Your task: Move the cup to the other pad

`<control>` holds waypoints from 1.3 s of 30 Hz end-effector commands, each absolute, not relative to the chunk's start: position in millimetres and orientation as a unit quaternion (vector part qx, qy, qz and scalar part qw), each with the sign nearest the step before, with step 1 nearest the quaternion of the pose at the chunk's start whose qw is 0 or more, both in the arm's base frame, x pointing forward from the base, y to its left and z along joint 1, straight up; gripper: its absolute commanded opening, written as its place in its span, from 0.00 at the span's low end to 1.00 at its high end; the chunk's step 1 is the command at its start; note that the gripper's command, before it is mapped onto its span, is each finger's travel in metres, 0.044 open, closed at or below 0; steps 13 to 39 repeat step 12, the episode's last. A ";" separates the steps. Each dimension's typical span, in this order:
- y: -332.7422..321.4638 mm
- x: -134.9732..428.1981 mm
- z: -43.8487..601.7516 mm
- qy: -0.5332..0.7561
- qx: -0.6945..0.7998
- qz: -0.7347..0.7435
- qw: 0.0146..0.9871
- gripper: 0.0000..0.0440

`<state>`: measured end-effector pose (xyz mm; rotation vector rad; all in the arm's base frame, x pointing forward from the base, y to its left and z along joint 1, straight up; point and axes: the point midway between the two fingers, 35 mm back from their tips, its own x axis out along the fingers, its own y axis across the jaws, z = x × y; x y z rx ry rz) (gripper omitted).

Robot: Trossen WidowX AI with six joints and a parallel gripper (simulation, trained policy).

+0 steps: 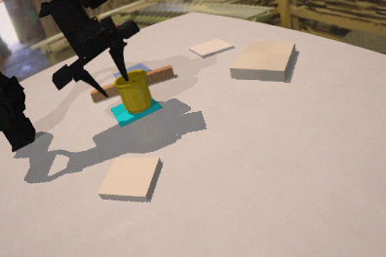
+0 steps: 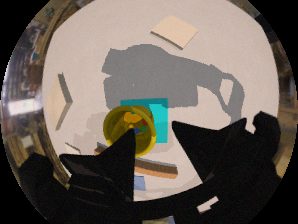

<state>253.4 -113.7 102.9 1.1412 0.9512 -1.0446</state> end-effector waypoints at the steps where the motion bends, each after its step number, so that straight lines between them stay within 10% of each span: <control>1: -113.2 250.8 110.9 0.406 0.502 -0.448 0.619 0.57; 12: -119.4 245.4 145.6 0.369 0.519 -0.440 0.634 0.82; 39: -119.4 245.4 145.6 0.369 0.519 -0.440 0.634 0.82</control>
